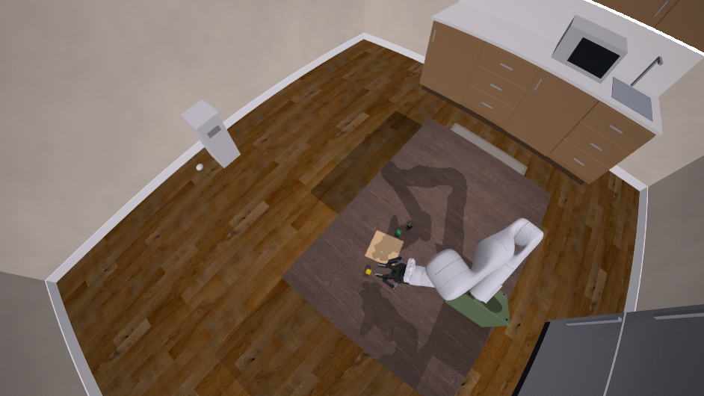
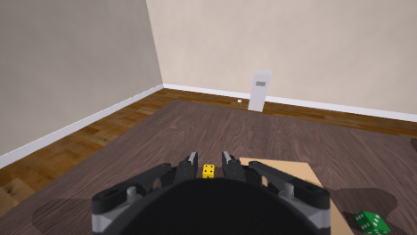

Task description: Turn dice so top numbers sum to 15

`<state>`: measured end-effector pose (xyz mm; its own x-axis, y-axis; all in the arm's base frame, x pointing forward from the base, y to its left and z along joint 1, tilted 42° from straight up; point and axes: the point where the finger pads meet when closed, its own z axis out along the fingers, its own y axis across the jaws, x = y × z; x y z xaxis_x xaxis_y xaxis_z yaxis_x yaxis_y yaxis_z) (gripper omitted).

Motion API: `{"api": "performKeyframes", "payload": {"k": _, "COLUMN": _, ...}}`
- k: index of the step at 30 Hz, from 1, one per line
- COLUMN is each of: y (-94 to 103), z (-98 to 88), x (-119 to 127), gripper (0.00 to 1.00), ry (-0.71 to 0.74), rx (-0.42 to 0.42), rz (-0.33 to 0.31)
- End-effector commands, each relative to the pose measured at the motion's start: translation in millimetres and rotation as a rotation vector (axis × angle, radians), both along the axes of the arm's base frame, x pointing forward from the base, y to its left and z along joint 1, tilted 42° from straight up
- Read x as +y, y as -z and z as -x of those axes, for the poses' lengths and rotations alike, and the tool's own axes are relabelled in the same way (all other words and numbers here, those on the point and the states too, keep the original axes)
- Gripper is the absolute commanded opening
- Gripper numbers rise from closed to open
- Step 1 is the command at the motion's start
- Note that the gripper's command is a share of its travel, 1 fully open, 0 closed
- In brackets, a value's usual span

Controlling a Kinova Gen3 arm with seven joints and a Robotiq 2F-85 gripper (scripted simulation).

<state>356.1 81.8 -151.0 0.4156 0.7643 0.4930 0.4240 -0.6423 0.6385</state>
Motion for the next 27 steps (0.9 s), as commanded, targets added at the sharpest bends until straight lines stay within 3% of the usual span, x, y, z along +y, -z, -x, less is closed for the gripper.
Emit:
{"api": "performKeyframes", "payload": {"k": 1, "y": -4.8, "z": -4.1, "x": 9, "gripper": 0.35, "ry": 0.013, "rx": 0.004, "rz": -0.011}}
{"api": "performKeyframes", "payload": {"k": 27, "y": -9.1, "z": -15.0, "x": 19, "gripper": 0.35, "ry": 0.182, "rx": 0.179, "rz": 0.104}}
